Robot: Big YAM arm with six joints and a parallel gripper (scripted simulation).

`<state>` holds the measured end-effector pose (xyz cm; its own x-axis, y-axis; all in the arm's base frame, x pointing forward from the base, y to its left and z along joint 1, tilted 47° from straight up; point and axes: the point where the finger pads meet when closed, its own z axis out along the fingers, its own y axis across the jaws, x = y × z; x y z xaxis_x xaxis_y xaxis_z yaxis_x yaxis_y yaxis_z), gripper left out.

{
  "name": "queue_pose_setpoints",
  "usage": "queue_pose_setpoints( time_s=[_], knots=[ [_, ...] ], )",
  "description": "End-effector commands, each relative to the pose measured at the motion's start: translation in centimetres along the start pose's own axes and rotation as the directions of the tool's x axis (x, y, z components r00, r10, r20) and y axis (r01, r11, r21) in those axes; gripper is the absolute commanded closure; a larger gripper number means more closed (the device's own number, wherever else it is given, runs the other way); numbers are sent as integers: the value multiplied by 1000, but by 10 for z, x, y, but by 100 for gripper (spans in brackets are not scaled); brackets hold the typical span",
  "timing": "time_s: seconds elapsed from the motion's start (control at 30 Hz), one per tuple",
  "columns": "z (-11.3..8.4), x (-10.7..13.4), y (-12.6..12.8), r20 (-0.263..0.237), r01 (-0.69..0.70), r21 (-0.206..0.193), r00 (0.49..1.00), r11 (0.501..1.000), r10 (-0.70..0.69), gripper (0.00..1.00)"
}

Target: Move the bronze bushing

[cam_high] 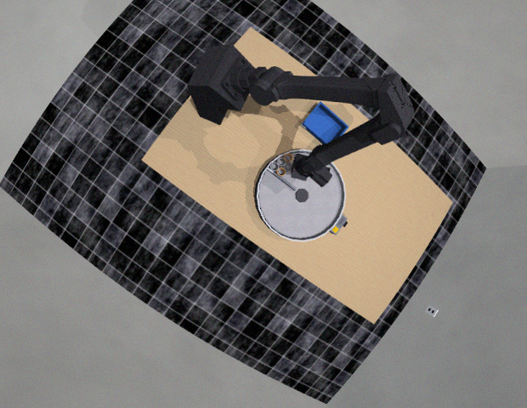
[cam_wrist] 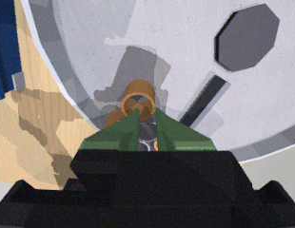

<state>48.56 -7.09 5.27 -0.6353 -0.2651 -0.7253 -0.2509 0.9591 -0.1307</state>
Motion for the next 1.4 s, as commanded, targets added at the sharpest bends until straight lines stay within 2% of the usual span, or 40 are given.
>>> queue_pose_setpoints(
  time_s=[0.0, 1.13, 1.23, 1.37],
  knots=[
    [13, 0, 5, 0, -5, -11, 1000, 1000, 5, 81],
    [12, 0, 4, 0, -5, -9, 1000, 1000, 5, 81],
    [11, 4, 4, -22, -12, -16, 1000, 1000, 11, 81],
    [3, -7, -3, -2, -6, -4, 1000, 1000, 6, 81]
  ],
)
